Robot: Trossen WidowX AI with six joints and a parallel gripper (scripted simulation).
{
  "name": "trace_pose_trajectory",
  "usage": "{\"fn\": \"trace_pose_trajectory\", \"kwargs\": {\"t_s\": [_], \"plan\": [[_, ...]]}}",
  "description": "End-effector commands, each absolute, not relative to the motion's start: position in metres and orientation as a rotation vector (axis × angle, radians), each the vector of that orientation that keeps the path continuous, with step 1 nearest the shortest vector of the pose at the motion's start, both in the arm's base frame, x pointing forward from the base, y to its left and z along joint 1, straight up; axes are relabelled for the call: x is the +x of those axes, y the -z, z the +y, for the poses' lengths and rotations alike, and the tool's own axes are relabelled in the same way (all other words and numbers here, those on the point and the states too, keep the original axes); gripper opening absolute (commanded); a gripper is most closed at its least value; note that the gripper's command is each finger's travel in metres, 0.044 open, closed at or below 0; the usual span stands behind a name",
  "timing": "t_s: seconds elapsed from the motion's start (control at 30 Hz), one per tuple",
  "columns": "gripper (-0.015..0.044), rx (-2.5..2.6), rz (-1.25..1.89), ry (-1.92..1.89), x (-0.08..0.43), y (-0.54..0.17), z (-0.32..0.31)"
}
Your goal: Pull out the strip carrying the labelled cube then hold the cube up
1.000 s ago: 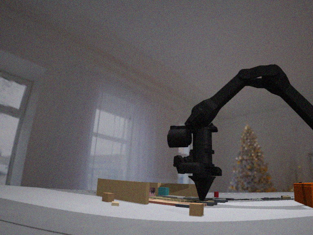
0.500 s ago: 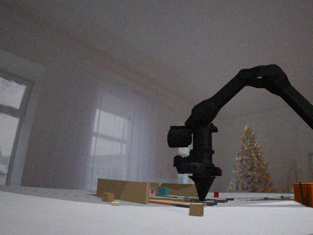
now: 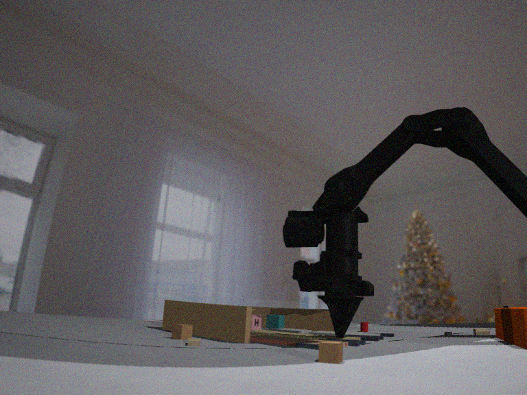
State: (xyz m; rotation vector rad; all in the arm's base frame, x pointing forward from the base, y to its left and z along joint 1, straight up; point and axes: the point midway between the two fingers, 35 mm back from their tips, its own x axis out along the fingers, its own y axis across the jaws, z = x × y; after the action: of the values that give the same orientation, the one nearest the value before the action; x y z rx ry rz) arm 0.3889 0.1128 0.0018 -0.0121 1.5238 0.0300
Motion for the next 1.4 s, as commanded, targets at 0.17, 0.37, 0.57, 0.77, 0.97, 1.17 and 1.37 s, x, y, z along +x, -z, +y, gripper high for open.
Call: {"fn": "trace_pose_trajectory", "kwargs": {"t_s": [0.17,0.37,0.57,0.77,0.97,1.17,1.37], "plan": [[0.0000,-0.014,1.535,-0.032,0.373,0.002,0.113],[0.0000,-0.014,1.536,-0.032,0.363,0.003,0.113],[0.0000,-0.014,1.535,-0.032,0.366,0.000,0.113],[0.0000,-0.014,1.535,-0.032,0.372,-0.006,0.114],[0.0000,-0.014,1.535,-0.032,0.371,-0.007,0.114],[0.0000,-0.014,1.536,-0.032,0.363,-0.003,0.114],[0.0000,-0.014,1.536,-0.032,0.354,0.000,0.114]]}}
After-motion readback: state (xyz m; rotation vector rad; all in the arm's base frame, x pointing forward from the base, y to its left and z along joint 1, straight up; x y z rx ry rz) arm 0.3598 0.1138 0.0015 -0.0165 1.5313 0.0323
